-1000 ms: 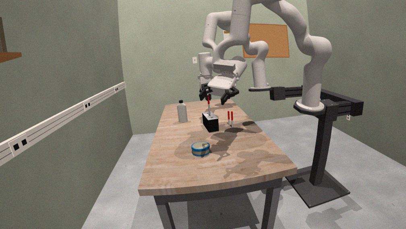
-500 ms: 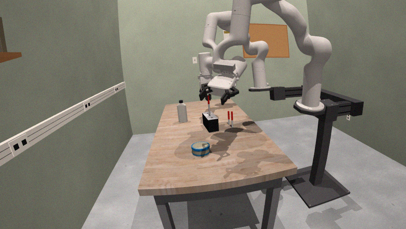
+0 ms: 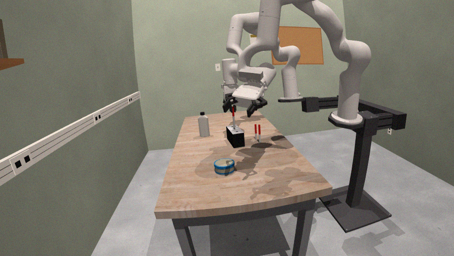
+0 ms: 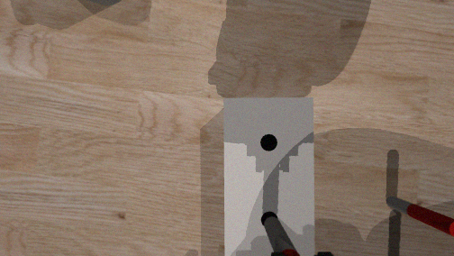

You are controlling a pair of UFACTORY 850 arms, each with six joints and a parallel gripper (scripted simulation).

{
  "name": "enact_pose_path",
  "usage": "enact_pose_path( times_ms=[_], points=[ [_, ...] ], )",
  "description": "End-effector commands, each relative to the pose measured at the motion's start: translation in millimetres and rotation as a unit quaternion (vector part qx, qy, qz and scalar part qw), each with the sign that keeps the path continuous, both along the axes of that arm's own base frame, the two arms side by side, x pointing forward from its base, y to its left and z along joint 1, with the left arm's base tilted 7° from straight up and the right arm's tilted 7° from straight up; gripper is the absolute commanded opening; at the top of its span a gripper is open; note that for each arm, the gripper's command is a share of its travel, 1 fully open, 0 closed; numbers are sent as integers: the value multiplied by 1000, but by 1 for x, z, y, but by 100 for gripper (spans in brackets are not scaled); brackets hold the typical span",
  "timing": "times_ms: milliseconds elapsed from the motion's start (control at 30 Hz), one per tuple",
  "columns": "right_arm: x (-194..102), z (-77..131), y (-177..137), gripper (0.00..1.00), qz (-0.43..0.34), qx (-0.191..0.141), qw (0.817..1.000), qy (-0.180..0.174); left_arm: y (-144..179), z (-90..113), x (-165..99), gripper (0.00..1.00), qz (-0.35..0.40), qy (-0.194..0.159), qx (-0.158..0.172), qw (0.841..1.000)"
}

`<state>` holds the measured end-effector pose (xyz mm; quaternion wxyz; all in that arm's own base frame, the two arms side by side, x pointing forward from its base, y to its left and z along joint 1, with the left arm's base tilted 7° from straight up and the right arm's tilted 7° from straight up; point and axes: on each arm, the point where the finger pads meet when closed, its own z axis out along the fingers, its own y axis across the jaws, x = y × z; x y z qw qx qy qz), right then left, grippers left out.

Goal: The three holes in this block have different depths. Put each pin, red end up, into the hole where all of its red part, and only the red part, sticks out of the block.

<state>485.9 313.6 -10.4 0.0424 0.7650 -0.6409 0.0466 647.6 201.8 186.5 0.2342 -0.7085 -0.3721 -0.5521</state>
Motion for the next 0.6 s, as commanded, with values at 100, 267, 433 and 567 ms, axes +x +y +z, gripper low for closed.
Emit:
enact_pose_path(
  times_ms=[100,267,433,567],
  points=[
    [1,1,1,0,0,1,1000,-1,0,1,1,100,0,-1,0,1000],
    [1,-2,0,0,0,1,1000,-1,0,1,1,100,0,-1,0,1000],
    [1,-3,0,0,0,1,1000,-1,0,1,1,100,0,-1,0,1000],
    [1,-3,0,0,0,1,1000,-1,0,1,1,100,0,-1,0,1000]
  ],
)
